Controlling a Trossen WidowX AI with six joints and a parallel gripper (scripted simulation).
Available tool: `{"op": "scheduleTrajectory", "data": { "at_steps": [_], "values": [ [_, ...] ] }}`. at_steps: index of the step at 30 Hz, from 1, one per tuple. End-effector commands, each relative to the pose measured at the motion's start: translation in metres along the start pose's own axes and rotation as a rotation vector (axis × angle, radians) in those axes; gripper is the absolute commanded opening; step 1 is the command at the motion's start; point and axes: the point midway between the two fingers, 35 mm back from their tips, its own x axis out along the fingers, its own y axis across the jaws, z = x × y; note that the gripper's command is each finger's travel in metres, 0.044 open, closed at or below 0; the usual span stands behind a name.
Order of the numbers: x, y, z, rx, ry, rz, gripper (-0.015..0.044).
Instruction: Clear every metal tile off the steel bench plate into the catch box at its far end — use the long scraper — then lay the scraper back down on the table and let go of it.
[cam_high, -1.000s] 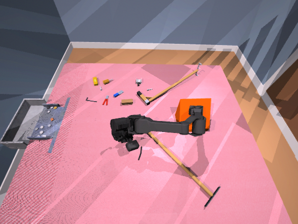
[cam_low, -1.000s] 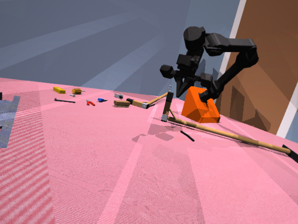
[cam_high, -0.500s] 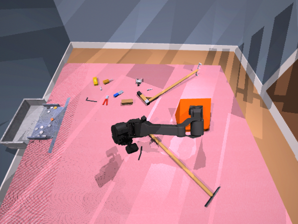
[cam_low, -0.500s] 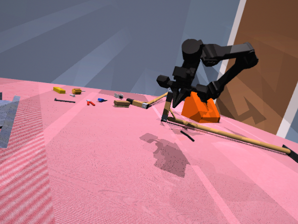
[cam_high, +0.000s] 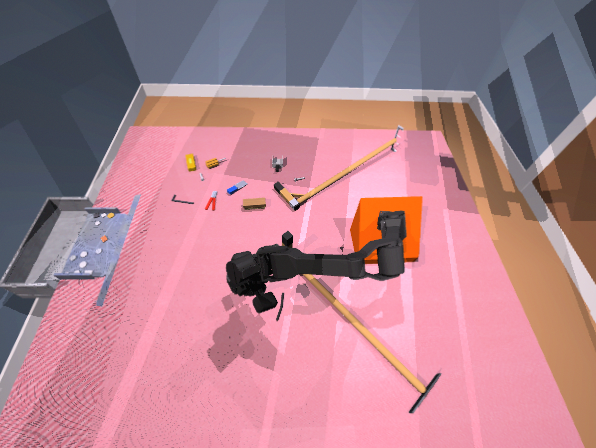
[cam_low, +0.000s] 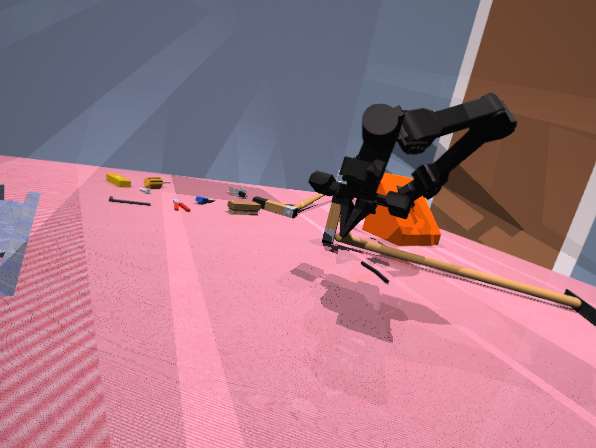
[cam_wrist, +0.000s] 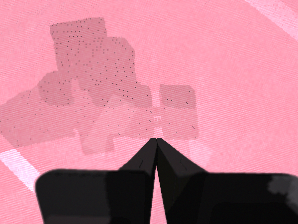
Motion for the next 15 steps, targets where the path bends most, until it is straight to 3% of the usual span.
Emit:
{"op": "scheduleTrajectory", "data": {
  "at_steps": [1, 15],
  "values": [
    [0.011, -0.002, -0.009, 0.012, 0.007, -0.004, 0.0000],
    [0.042, 0.003, -0.028, 0.016, 0.000, 0.002, 0.0000]
  ]
}}
